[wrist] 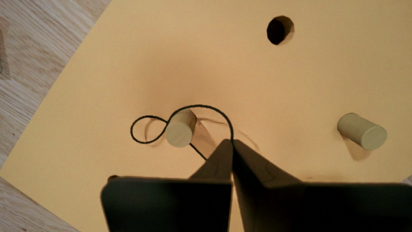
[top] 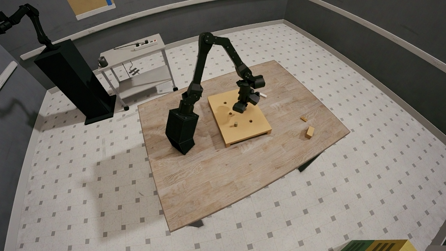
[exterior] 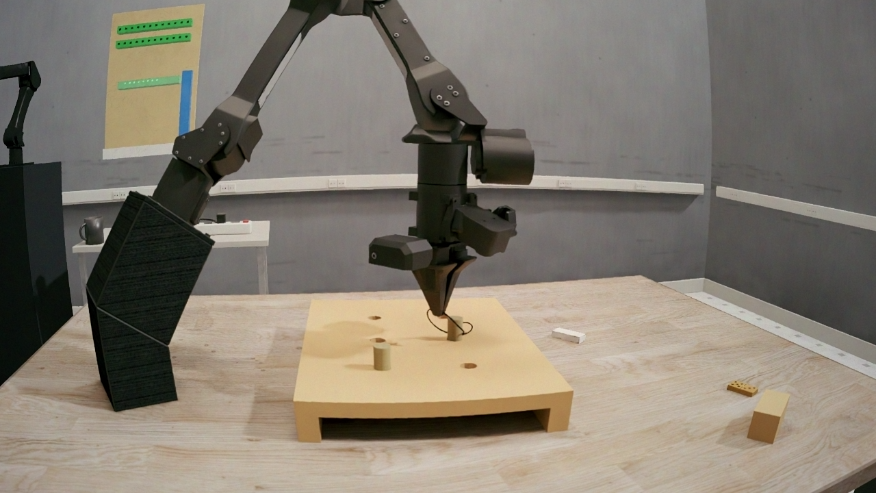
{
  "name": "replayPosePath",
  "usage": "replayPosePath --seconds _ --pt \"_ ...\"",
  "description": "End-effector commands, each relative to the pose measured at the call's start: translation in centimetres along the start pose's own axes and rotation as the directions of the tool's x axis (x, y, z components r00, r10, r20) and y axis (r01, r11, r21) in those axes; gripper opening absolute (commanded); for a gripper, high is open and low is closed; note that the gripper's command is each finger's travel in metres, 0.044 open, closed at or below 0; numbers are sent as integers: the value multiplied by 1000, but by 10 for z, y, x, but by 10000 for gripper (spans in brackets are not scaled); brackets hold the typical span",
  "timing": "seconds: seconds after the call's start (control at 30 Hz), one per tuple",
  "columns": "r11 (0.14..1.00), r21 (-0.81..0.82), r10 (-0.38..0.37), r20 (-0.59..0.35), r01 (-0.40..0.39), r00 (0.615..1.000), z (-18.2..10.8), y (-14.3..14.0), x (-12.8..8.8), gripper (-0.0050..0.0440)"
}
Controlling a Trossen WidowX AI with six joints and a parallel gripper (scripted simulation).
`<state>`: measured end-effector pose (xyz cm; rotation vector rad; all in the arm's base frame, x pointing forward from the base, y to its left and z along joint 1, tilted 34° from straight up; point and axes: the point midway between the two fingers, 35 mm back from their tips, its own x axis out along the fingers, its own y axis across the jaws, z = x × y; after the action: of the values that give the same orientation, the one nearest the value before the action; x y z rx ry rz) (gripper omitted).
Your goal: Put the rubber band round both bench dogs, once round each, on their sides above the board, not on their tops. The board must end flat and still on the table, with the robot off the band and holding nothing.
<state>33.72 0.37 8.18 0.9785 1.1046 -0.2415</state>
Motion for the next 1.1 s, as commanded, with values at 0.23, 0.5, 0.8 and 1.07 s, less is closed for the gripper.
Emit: replayPosePath --seconds 0.23,0.5,0.8,1.07 --pt "1000 -7 16 13 -16 1000 2 2 1 -50" --pt "1000 -7 16 13 -16 1000 2 3 13 -50" --pt "1000 -4 10 9 -10 1000 1 1 25 -50" --pt "1000 -11 24 17 -24 1000 3 6 20 -50"
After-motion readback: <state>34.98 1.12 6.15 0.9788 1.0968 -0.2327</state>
